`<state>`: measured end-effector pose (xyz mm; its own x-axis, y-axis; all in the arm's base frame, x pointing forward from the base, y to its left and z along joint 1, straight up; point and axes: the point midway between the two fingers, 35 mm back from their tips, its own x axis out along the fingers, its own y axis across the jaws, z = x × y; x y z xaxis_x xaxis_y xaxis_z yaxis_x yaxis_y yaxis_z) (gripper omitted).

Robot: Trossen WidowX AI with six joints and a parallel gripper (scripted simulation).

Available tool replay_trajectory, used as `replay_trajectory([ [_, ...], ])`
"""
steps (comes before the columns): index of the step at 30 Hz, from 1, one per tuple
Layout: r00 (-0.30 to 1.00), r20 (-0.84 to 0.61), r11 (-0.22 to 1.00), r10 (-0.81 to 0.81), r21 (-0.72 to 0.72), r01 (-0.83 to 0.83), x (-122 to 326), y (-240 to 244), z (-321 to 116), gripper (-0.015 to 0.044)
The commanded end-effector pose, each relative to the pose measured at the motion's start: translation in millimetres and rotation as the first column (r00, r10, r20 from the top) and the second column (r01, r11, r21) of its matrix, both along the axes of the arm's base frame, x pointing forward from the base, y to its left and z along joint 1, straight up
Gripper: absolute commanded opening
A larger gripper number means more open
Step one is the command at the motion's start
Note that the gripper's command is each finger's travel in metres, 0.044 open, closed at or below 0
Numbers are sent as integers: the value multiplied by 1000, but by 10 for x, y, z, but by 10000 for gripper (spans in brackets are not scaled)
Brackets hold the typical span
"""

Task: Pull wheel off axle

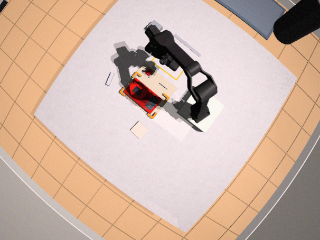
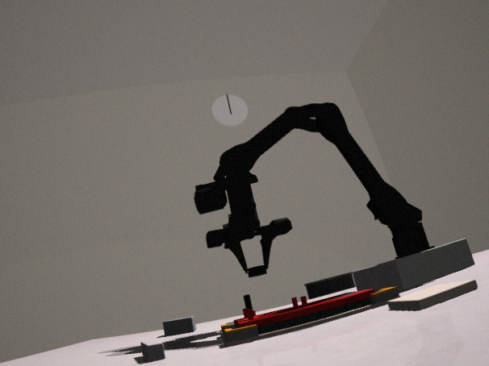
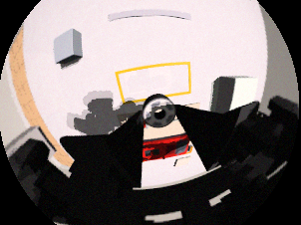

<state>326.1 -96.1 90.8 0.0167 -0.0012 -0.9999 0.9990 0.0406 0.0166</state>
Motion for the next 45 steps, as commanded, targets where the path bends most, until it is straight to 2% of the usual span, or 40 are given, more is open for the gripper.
replay_trajectory([
  [1, 1000, 3, 1000, 6, -1, -6, -112, -155, 14, 0],
  [17, 1000, 3, 1000, 8, -1, -8, -166, -236, -210, 0],
  [30, 1000, 3, 1000, 8, -1, -8, -152, -236, -988, 0],
  [38, 1000, 3, 1000, 8, -1, -8, -157, -234, -1031, 0],
  [45, 1000, 3, 1000, 2, -2, -2, -153, -239, -993, 184],
])
